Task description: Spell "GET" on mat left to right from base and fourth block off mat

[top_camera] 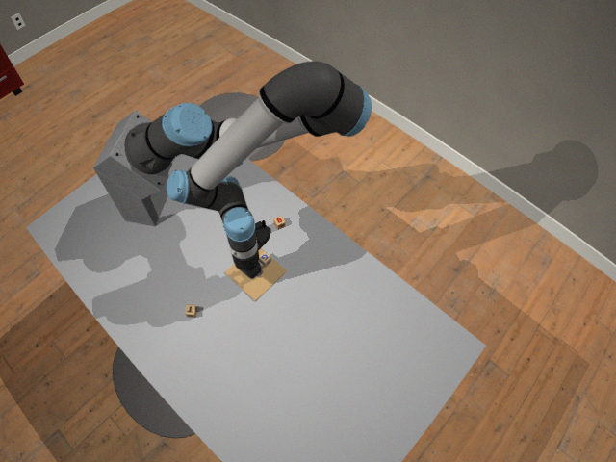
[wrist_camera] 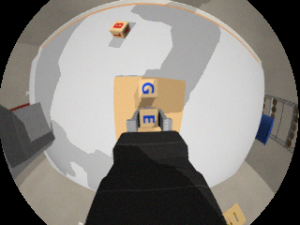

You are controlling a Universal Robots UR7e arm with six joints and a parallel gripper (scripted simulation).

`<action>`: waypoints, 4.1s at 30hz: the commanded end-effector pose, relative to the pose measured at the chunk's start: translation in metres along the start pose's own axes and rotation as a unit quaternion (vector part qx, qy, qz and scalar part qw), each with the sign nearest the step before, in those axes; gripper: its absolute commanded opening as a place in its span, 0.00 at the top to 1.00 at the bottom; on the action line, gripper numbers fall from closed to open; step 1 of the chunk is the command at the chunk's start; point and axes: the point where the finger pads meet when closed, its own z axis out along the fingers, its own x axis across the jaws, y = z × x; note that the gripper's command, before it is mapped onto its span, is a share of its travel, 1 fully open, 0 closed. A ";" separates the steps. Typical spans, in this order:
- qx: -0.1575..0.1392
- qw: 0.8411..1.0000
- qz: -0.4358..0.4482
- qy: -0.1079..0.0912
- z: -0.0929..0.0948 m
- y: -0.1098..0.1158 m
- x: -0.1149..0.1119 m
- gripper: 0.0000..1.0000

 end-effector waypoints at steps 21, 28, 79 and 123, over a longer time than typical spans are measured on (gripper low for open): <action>0.000 1.000 -0.001 0.000 0.001 0.000 0.000 0.43; 0.000 1.000 -0.001 0.000 0.002 0.000 0.001 0.43; 0.000 1.000 -0.001 0.000 0.004 0.000 0.001 0.37; 0.000 1.000 0.001 0.000 -0.011 0.000 -0.001 0.13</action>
